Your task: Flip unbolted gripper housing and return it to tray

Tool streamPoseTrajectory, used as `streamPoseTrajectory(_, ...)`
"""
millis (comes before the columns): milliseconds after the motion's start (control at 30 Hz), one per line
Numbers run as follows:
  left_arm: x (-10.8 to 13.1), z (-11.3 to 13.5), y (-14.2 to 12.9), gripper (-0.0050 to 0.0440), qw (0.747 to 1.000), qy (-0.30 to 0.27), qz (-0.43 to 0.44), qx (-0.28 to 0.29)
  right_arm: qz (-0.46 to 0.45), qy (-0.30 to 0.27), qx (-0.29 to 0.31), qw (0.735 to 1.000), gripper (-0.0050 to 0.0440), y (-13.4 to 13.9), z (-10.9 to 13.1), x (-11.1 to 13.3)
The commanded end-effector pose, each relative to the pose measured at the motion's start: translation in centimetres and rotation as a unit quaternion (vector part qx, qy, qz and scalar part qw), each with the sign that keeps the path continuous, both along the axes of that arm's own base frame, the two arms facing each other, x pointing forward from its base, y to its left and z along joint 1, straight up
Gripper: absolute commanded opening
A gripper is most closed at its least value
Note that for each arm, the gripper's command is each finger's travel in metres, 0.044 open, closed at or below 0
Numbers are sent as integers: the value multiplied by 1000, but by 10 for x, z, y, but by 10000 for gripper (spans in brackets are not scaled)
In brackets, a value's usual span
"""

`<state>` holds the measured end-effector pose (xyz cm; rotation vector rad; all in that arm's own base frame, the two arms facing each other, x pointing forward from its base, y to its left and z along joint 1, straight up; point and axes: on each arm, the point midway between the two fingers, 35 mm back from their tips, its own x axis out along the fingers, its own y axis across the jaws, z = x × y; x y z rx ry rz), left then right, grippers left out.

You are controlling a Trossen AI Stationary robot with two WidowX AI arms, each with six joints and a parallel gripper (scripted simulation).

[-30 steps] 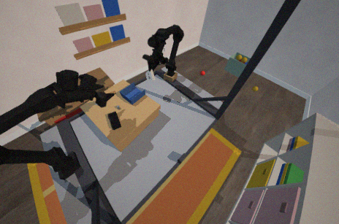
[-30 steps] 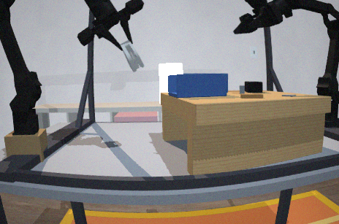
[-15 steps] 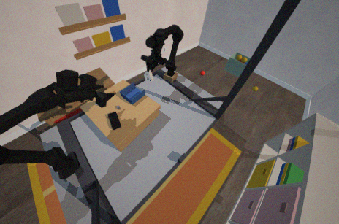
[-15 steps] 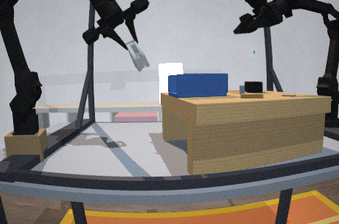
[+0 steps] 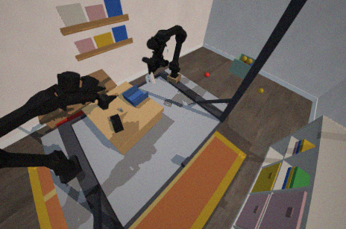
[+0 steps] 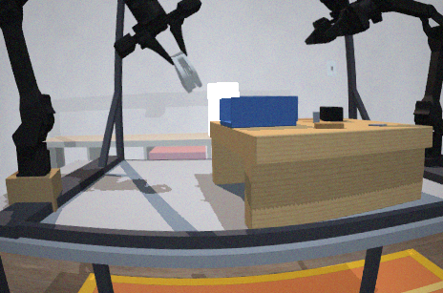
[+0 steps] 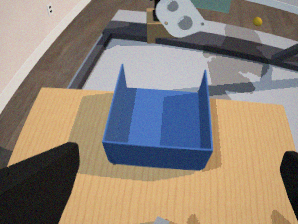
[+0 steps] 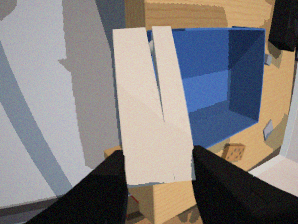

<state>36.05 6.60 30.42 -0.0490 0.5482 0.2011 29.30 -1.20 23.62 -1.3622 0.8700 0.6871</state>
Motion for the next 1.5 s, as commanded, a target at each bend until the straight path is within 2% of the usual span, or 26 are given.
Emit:
streamPoseTrajectory(0, -2, 10, -1, 439, 1000, -14, 0, -1, 2, -13, 1, 1000, 110, -1, 9, 7)
streamPoseTrajectory(1467, -2, 10, -1, 439, 1000, -14, 0, -1, 2, -14, 1, 1000, 110, -9, 11, 44)
